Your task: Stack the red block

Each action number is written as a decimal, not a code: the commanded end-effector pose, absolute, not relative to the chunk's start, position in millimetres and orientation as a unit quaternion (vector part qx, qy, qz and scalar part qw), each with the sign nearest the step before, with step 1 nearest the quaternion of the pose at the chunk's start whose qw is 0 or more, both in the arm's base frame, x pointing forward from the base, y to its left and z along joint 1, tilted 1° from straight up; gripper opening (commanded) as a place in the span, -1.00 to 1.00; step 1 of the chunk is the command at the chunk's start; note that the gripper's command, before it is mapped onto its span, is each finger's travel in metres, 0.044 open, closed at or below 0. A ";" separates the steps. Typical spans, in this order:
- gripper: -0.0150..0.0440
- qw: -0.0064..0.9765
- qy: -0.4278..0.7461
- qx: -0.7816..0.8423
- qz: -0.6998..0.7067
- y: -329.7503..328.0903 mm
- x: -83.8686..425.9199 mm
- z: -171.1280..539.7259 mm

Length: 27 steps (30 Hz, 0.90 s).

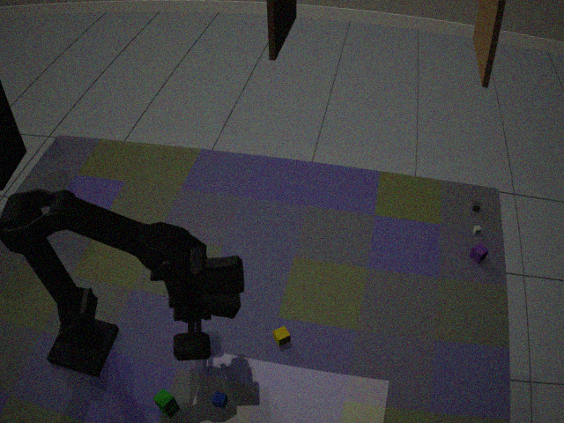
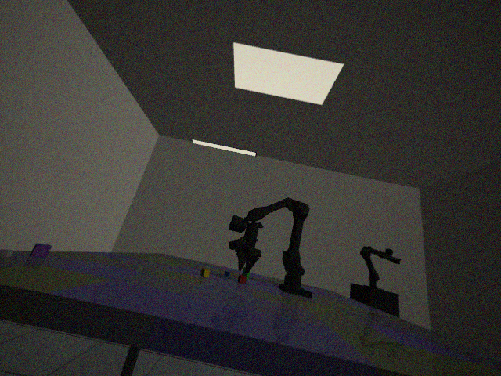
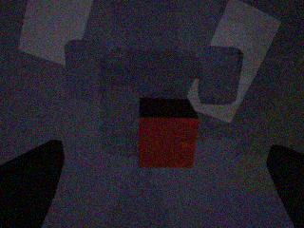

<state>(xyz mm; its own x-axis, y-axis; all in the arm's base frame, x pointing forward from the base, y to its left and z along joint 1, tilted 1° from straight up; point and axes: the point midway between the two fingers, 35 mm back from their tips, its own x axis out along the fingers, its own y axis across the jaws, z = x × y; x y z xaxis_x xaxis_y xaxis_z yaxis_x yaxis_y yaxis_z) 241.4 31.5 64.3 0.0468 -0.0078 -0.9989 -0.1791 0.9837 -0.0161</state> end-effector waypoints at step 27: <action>1.00 0.714 0.694 -0.072 0.059 29.8 239.1 28.4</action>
